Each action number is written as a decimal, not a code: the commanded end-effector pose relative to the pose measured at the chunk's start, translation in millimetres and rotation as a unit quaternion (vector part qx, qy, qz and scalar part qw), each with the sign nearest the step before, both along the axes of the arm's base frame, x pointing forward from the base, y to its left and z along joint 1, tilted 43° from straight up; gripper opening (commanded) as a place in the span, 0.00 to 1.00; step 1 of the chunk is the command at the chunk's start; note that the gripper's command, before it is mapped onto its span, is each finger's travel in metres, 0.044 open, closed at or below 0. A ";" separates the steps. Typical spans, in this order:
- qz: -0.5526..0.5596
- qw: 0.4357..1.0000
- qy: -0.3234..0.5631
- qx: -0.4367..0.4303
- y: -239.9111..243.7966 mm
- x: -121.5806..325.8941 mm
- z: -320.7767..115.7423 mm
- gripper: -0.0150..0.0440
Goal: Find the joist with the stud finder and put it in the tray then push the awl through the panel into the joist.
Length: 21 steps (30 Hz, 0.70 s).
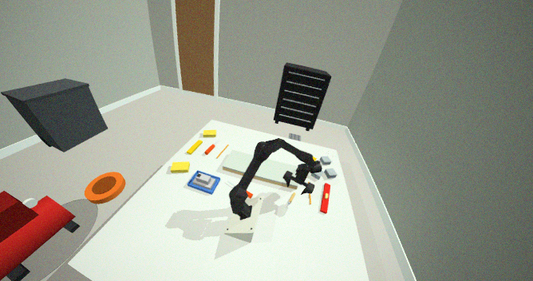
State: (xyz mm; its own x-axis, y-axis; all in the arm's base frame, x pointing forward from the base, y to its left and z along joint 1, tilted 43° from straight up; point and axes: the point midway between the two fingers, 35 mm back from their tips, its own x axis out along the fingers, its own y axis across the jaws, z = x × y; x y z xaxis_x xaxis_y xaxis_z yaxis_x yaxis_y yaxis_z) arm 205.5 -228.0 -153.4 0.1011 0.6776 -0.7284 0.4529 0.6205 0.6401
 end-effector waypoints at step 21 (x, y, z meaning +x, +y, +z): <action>-0.004 1.000 0.004 0.000 7.9 -3.1 -16.0 1.00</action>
